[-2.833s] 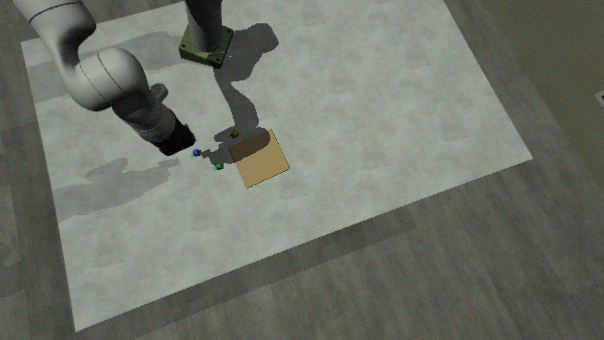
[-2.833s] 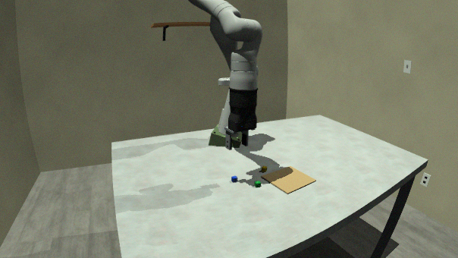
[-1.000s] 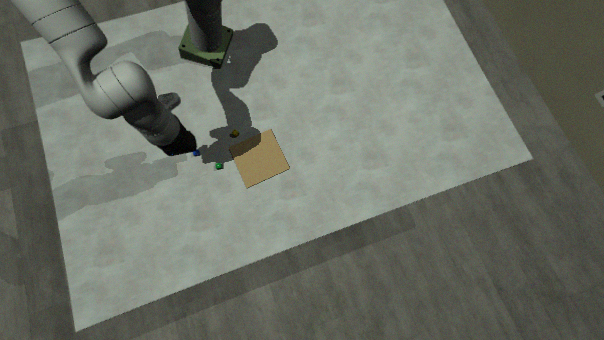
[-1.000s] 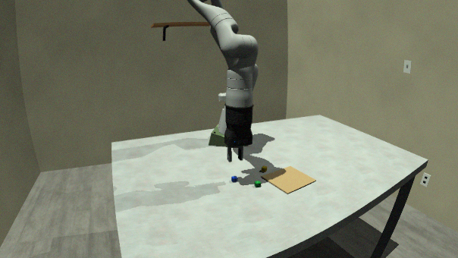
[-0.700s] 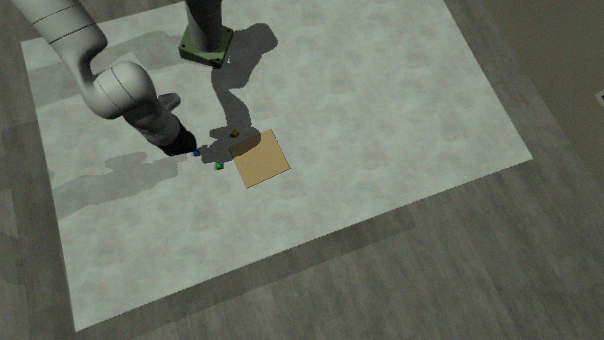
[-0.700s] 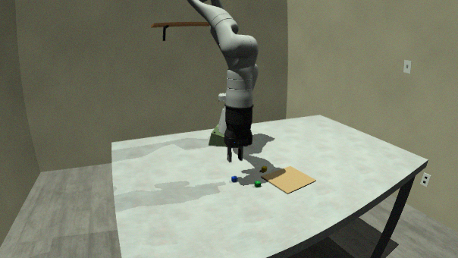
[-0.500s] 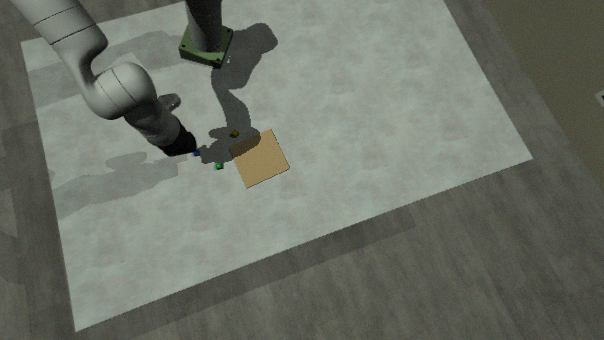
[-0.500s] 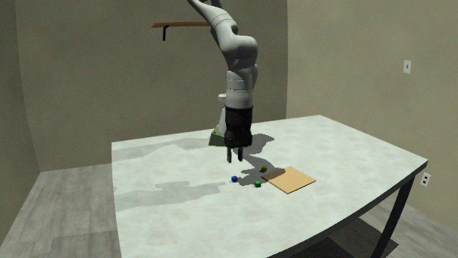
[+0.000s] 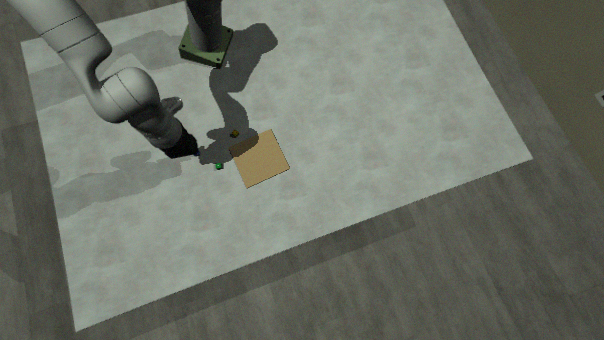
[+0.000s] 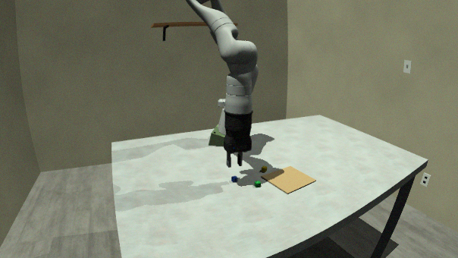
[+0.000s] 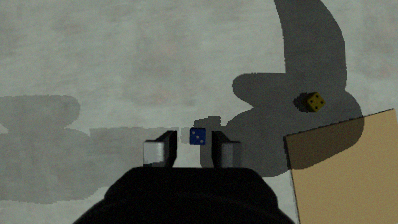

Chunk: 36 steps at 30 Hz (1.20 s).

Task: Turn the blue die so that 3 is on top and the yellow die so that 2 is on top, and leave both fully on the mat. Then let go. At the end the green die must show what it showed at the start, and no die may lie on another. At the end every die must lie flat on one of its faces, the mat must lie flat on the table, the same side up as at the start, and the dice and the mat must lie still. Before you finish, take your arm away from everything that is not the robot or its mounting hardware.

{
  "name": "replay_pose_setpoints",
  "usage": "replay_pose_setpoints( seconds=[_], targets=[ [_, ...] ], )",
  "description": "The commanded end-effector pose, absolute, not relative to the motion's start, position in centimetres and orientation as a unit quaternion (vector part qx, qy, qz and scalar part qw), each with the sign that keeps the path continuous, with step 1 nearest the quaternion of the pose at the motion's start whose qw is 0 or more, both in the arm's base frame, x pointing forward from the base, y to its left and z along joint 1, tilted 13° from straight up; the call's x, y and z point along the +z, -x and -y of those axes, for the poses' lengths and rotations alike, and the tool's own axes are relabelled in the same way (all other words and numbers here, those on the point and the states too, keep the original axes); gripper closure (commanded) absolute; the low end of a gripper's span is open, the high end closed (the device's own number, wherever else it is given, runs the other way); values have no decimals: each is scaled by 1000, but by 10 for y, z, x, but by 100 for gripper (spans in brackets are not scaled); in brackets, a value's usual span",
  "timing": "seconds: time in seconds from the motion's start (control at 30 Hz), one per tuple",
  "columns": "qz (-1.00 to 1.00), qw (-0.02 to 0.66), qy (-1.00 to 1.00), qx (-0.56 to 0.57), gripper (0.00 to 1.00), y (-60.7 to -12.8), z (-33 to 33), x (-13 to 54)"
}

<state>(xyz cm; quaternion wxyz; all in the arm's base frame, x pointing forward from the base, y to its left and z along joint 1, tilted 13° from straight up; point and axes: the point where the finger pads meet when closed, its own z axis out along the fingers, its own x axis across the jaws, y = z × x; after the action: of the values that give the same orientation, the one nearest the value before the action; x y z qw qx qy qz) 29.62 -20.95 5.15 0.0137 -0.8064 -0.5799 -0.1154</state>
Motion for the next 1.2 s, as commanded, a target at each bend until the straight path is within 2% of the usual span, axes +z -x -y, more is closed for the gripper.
replay_pose_setpoints(
  seconds=[0.0, 1.17],
  targets=[
    [582, 16, 805, -116, 36, -297, 206, 47],
    [582, 16, 805, -116, 36, -303, 202, 18]
  ],
)
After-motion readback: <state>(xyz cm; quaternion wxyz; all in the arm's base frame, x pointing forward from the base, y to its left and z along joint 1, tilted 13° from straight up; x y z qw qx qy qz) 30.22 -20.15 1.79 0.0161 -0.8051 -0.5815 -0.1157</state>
